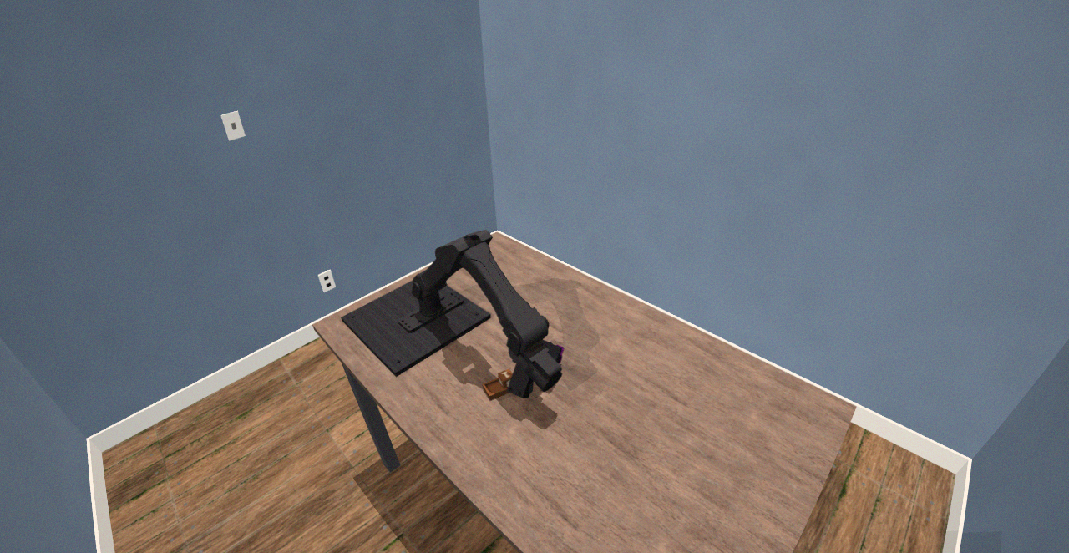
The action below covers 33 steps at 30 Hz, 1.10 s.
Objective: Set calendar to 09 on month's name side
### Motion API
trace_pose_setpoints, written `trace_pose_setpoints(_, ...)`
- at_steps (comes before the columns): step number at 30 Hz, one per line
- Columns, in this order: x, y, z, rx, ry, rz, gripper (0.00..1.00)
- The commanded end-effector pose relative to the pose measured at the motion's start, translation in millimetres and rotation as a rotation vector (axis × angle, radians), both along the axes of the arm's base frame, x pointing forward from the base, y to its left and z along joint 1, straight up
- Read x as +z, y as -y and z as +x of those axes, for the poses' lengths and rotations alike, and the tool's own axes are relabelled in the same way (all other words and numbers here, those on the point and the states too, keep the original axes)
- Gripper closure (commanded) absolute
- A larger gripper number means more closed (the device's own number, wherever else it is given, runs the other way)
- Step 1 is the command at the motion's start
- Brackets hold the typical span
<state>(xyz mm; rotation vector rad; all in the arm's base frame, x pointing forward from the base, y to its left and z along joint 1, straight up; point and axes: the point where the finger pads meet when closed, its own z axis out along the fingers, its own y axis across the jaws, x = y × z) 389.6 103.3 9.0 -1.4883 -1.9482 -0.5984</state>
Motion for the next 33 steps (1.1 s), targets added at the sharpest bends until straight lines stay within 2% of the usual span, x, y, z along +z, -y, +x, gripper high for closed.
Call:
trace_pose_setpoints(1,5.1,-1,2.3,-0.003,0.013,0.009,0.34)
trace_pose_setpoints(23,6.7,-1,2.3,-0.003,0.013,0.009,0.34)
trace_pose_setpoints(33,29.8,-1,2.1,-0.003,0.013,0.009,0.34)
